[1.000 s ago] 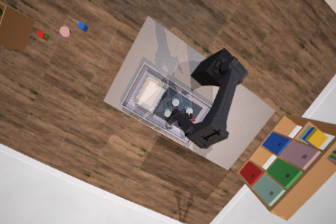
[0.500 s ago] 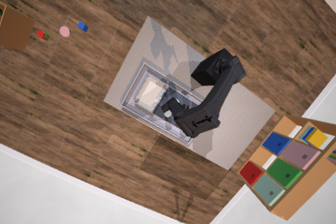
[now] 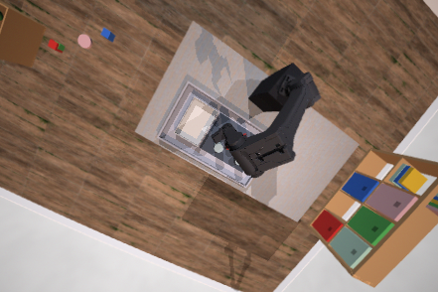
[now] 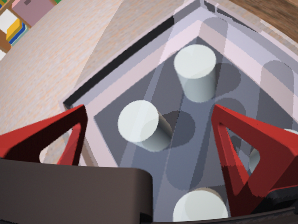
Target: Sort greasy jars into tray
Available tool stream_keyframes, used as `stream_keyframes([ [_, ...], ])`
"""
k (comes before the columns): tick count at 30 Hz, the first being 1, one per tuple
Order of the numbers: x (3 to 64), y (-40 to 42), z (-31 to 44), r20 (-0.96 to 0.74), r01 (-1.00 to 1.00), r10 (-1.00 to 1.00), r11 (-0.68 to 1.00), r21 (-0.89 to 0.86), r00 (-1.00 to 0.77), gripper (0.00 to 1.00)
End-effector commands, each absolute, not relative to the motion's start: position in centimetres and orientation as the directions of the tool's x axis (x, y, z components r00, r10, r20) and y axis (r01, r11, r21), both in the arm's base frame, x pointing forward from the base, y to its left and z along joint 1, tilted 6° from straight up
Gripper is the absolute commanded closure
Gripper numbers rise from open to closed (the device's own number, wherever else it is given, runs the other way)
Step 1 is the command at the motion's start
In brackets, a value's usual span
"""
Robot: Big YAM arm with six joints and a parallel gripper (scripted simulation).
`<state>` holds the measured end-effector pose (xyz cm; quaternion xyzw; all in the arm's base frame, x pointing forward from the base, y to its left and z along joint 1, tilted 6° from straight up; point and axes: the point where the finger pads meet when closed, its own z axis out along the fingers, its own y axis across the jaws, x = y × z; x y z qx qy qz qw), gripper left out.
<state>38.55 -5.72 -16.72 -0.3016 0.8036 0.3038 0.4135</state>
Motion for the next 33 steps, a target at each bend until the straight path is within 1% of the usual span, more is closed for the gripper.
stream_keyframes([
  [1,39.11,-5.61,-15.49,-0.832,-0.686,-0.198,0.677,0.266,-0.518,0.00],
  [7,39.11,-5.61,-15.49,-0.832,-0.686,-0.198,0.677,0.266,-0.518,0.00],
  [8,38.96,-5.61,-15.79,-0.766,-0.612,-0.214,0.741,0.276,-0.606,0.00],
  [15,38.96,-5.61,-15.79,-0.766,-0.612,-0.214,0.741,0.276,-0.606,0.00],
  [16,38.77,-5.50,-16.04,-0.691,-0.535,-0.222,0.798,0.277,-0.688,0.00],
  [25,38.77,-5.50,-16.04,-0.691,-0.535,-0.222,0.798,0.277,-0.688,0.00],
  [26,38.74,-5.43,-16.22,-0.605,-0.446,-0.210,0.853,0.271,-0.768,0.00],
  [33,38.74,-5.43,-16.22,-0.605,-0.446,-0.210,0.853,0.271,-0.768,0.00],
])
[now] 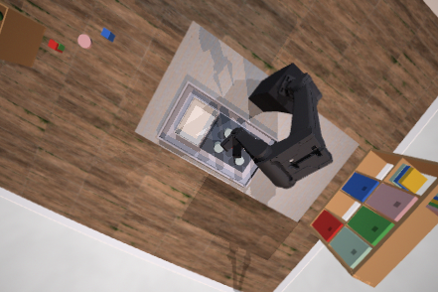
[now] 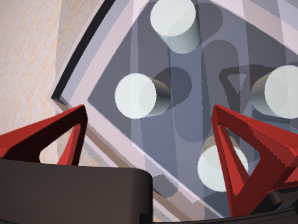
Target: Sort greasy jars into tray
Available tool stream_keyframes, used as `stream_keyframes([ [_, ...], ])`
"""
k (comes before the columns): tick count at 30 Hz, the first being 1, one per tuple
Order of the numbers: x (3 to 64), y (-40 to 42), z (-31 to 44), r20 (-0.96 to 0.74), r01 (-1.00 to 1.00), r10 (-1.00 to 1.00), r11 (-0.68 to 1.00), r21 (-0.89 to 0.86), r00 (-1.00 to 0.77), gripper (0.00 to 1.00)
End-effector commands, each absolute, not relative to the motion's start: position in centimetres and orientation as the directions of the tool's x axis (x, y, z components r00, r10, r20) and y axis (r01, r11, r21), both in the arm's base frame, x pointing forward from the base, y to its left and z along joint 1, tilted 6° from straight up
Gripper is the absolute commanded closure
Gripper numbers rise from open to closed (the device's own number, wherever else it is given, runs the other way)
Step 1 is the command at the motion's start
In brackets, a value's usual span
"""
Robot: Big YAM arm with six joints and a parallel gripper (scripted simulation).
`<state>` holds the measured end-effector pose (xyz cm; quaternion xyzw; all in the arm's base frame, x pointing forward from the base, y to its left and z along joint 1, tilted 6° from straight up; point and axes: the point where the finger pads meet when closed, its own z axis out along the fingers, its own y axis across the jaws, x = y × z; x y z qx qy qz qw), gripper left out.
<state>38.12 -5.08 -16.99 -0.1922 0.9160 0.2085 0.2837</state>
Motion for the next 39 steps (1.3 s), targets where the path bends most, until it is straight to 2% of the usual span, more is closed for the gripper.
stream_keyframes([
  [1,38.78,-5.37,-16.31,-0.517,-0.361,-0.192,0.899,0.249,-0.834,0.00],
  [10,38.78,-5.37,-16.31,-0.517,-0.361,-0.192,0.899,0.249,-0.834,0.00],
  [11,39.14,-5.46,-16.21,-0.432,-0.270,-0.158,0.939,0.211,-0.888,0.00],
  [18,39.14,-5.46,-16.21,-0.432,-0.270,-0.158,0.939,0.211,-0.888,0.00],
  [19,39.16,-5.44,-16.12,-0.344,-0.183,-0.115,0.969,0.169,-0.932,0.00],
  [28,39.16,-5.44,-16.12,-0.344,-0.183,-0.115,0.969,0.169,-0.932,0.00],
  [29,39.26,-5.54,-15.90,-0.254,-0.085,-0.051,0.989,0.122,-0.966,0.00],
  [36,39.26,-5.54,-15.90,-0.254,-0.085,-0.051,0.989,0.122,-0.966,0.00],
  [37,39.65,-5.77,-15.44,-0.177,0.008,0.020,0.998,0.066,-0.984,0.00],
  [39,39.65,-5.77,-15.44,-0.177,0.008,0.020,0.998,0.066,-0.984,0.00],
])
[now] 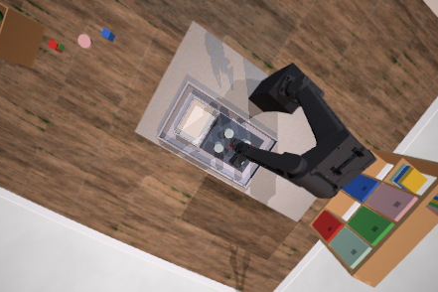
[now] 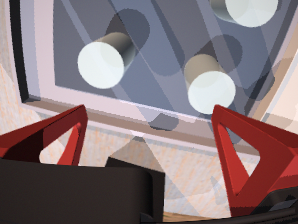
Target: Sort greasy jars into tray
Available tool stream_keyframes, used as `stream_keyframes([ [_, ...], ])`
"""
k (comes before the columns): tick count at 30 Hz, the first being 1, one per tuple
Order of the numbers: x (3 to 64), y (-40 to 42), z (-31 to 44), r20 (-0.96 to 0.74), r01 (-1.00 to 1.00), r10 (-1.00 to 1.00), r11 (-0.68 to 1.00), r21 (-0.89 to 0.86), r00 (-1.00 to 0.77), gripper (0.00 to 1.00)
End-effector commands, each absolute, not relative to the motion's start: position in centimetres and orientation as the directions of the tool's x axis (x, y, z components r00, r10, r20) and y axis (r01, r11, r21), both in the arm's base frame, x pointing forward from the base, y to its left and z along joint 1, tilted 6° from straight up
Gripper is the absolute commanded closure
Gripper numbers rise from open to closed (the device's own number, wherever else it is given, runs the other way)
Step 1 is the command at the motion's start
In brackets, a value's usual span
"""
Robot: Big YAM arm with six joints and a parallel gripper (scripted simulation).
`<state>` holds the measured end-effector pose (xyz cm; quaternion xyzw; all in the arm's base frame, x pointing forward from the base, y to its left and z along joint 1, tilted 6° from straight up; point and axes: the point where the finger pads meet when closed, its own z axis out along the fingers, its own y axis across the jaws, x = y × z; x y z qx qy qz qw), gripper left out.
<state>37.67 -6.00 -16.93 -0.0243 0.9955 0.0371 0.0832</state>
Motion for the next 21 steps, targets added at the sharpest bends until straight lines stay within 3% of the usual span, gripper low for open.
stream_keyframes([
  [1,39.7,-5.8,-15.4,-0.177,0.008,0.020,0.998,0.066,-0.984,0.00],
  [7,39.7,-5.8,-15.4,-0.177,0.008,0.020,0.998,0.066,-0.984,0.00],
  [8,40.7,-6.2,-14.4,-0.120,0.113,0.113,0.994,0.007,-0.986,0.00],
  [21,41.0,-6.3,-14.2,-0.107,0.135,0.133,0.991,-0.007,-0.985,0.00],
])
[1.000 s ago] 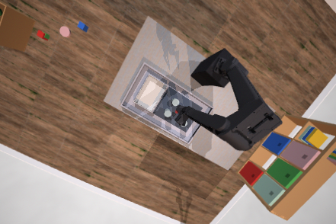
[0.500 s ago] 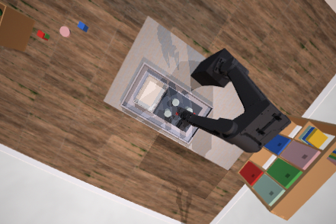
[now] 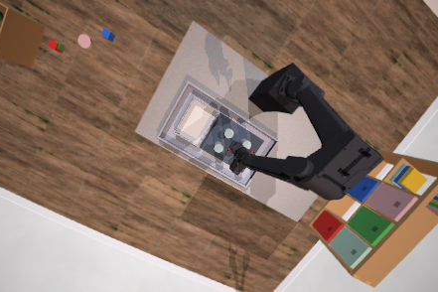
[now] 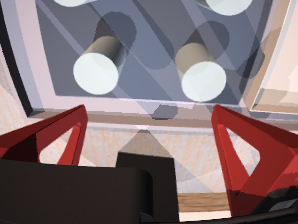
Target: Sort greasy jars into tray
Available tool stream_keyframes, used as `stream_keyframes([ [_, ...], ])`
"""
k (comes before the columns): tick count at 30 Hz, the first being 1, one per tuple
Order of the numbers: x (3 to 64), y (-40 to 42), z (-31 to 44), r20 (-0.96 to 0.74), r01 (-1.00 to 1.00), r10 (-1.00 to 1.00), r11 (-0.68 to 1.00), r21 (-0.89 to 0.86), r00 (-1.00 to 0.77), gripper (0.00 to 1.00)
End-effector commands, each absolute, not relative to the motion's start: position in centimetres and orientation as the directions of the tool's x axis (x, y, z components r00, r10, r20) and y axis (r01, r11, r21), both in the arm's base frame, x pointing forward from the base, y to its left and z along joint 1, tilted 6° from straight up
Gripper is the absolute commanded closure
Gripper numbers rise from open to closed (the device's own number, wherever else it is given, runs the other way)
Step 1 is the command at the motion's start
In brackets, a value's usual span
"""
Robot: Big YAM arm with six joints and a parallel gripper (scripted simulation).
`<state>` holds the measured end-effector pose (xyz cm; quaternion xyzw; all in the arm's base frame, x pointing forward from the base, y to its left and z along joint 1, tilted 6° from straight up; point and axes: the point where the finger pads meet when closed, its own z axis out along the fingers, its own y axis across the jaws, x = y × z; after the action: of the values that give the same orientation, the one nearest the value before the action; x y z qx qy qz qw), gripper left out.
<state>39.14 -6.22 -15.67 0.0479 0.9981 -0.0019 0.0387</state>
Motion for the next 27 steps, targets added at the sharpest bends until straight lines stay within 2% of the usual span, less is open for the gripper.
stream_keyframes([
  [1,41.29,-6.39,-13.92,-0.110,0.149,0.147,0.989,-0.012,-0.983,0.00],
  [20,42.19,-6.42,-13.22,-0.110,0.149,0.147,0.989,-0.012,-0.983,0.00],
  [21,42.19,-6.42,-13.22,-0.110,0.149,0.147,0.989,-0.012,-0.983,1.00],
  [27,42.19,-6.42,-13.22,-0.110,0.149,0.147,0.989,-0.012,-0.983,1.00],
])
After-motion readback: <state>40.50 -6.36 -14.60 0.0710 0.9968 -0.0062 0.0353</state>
